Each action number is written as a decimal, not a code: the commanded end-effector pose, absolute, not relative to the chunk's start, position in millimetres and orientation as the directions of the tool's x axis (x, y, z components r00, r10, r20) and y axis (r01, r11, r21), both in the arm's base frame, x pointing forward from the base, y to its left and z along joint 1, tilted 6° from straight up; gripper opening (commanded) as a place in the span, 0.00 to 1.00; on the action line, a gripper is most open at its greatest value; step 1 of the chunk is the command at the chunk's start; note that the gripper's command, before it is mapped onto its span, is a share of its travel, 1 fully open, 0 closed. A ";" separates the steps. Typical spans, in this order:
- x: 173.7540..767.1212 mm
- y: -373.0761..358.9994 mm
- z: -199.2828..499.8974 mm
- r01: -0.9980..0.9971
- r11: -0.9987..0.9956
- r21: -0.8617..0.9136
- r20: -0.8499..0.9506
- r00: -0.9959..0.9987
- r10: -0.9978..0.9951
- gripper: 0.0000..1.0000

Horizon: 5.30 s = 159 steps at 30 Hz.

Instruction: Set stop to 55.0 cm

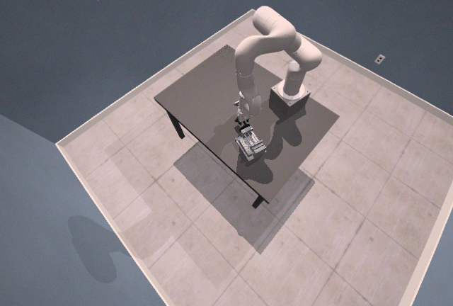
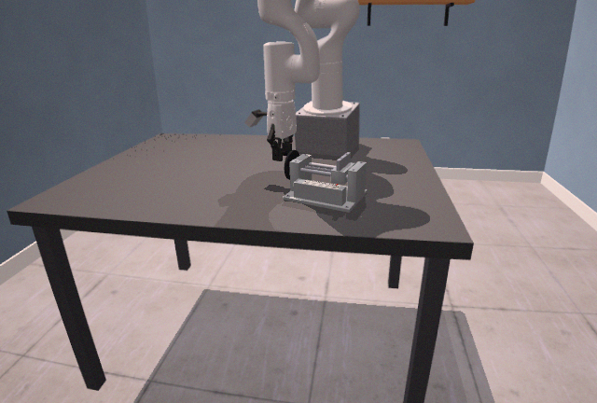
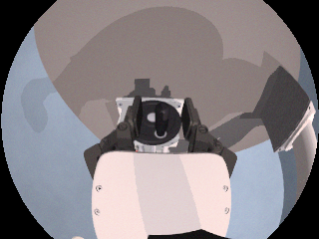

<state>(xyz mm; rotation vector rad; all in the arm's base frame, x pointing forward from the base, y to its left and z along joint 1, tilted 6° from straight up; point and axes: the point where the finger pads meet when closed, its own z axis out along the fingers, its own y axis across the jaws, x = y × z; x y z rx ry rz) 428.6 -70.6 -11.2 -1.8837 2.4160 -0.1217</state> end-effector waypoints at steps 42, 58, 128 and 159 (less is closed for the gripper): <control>419.0 -69.1 88.7 -0.964 0.243 -0.110 -0.011 -0.243 -0.970 0.57; 495.9 -74.5 90.0 -0.964 0.243 -0.110 -0.011 -0.243 -0.970 0.57; 498.9 -74.9 63.3 -0.964 0.243 -0.110 -0.011 -0.243 -0.970 0.57; 498.4 -74.9 67.3 -0.964 0.243 -0.110 -0.011 -0.243 -0.970 0.57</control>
